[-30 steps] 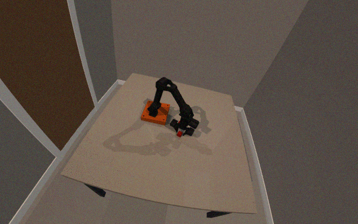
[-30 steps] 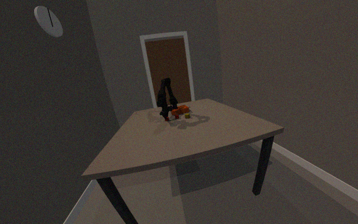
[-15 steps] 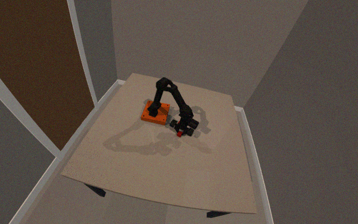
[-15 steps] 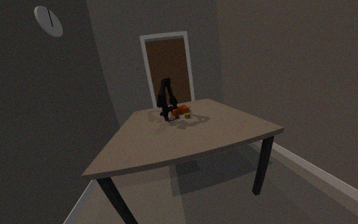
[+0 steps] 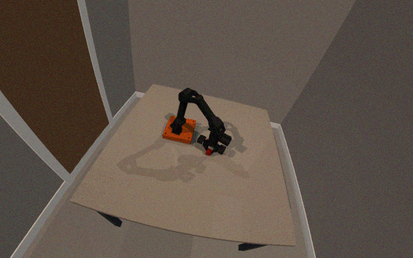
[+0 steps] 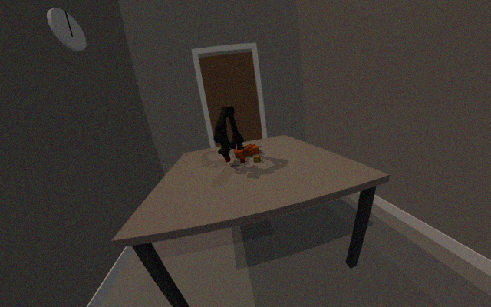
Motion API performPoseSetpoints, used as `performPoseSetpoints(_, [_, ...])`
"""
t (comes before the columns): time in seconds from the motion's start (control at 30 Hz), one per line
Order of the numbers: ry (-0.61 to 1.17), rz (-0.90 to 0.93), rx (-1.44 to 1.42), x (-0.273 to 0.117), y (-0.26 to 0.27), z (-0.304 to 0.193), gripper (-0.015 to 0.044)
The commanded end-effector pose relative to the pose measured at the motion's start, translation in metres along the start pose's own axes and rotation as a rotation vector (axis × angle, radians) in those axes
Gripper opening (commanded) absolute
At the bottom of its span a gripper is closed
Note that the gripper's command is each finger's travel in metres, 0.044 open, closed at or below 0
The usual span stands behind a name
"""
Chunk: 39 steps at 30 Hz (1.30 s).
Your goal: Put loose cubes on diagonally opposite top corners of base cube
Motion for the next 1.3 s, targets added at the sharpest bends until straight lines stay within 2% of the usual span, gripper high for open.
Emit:
performPoseSetpoints(0.0, [0.003,-0.001,0.003,-0.009,-0.001,0.0,0.0105])
performPoseSetpoints(0.73, [0.001,0.003,0.003,-0.07,0.004,0.0,0.0105])
performPoseSetpoints(0.93, [0.001,0.003,0.008,-0.075,0.005,0.0,0.0105])
performPoseSetpoints(1.27, [-0.003,0.003,0.256,-0.072,0.006,0.022,0.0105])
Point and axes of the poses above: the point midway between the two fingers, 35 mm back from their tips, its own x axis out along the fingers, its own y axis across the jaws, z = x × y, the point moved 9 cm from there along -x, back along the fingers, and after that the axes turned 13 degrees about x, right-handed, at the moved point
